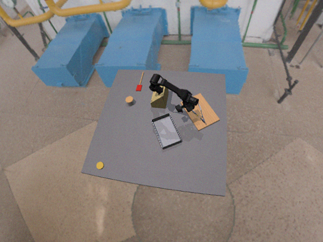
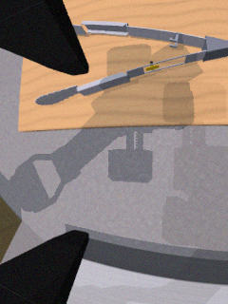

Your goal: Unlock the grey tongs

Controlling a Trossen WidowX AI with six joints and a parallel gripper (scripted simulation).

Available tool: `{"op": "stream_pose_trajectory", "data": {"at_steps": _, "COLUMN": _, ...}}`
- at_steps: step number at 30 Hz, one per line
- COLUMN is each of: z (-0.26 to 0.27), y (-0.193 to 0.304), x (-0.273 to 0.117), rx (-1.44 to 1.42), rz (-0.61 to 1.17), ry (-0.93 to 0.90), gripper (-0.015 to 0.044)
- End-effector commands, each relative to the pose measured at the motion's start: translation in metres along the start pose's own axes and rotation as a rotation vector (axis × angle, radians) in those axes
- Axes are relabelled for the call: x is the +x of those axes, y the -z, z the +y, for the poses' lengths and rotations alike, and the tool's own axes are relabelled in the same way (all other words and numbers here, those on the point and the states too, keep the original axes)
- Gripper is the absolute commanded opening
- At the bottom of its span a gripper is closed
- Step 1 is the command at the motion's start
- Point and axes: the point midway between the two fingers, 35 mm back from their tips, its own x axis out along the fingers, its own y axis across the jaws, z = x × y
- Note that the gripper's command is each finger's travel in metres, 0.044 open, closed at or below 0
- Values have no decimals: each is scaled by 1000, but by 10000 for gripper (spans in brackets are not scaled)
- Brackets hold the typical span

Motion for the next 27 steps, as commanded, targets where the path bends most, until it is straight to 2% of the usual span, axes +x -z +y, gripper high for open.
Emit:
{"op": "stream_pose_trajectory", "data": {"at_steps": 1, "z": -24, "y": 9, "x": -5, "rx": -16, "rz": 37, "ry": 31, "gripper": 440}}
{"op": "stream_pose_trajectory", "data": {"at_steps": 8, "z": -23, "y": 9, "x": -8, "rx": -16, "rz": 36, "ry": 30, "gripper": 440}}
{"op": "stream_pose_trajectory", "data": {"at_steps": 15, "z": -21, "y": 8, "x": -61, "rx": -6, "rz": 22, "ry": 14, "gripper": 440}}
{"op": "stream_pose_trajectory", "data": {"at_steps": 27, "z": -21, "y": 8, "x": -61, "rx": -6, "rz": 22, "ry": 14, "gripper": 440}}
